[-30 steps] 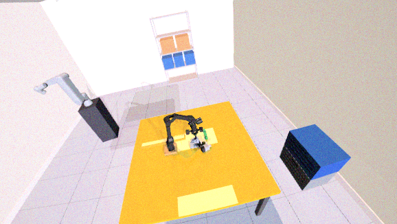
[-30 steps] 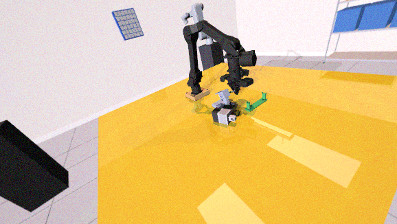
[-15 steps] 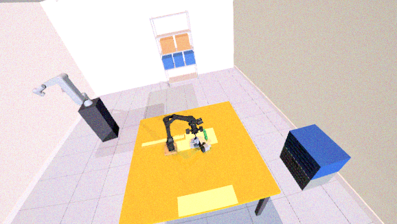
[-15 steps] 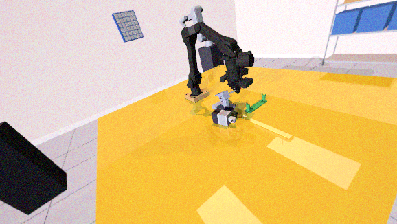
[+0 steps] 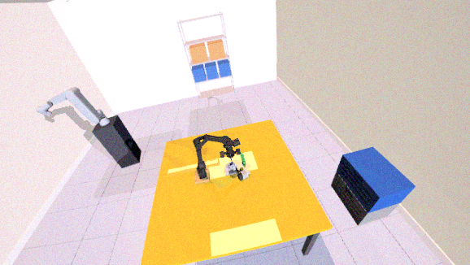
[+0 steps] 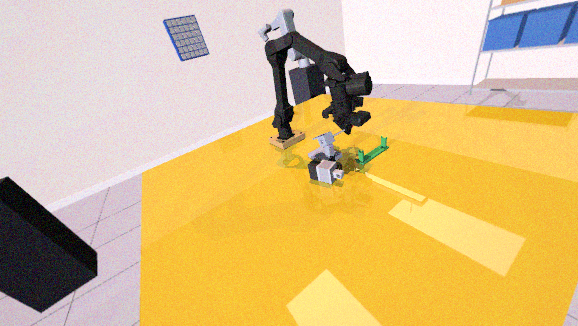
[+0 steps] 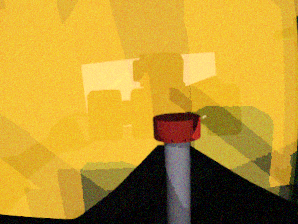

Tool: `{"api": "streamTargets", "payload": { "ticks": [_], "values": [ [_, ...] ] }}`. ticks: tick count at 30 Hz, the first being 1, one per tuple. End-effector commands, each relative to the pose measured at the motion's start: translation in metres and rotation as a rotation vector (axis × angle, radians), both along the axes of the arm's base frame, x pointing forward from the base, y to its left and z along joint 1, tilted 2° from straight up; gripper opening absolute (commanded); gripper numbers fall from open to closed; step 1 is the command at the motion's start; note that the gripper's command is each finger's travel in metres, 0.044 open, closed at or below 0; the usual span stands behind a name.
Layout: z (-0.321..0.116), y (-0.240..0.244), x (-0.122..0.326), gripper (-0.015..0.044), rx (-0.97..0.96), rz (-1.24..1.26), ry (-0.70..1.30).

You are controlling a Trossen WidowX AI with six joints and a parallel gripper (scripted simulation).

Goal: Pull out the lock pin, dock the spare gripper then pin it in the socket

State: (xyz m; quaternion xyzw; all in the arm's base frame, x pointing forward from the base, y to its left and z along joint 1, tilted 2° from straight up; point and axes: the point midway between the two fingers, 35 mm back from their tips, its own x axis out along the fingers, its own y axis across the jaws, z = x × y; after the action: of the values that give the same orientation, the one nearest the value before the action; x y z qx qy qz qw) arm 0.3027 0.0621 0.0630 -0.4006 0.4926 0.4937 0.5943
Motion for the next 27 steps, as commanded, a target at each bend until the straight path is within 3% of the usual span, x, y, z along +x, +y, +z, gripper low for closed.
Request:
{"api": "streamTargets", "payload": {
  "ticks": [1,27],
  "values": [
    [0.002,0.004,0.002,0.0,0.003,-0.002,-0.001],
    [0.003,0.023,0.005,0.0,0.001,-0.002,0.005]
  ]
}}
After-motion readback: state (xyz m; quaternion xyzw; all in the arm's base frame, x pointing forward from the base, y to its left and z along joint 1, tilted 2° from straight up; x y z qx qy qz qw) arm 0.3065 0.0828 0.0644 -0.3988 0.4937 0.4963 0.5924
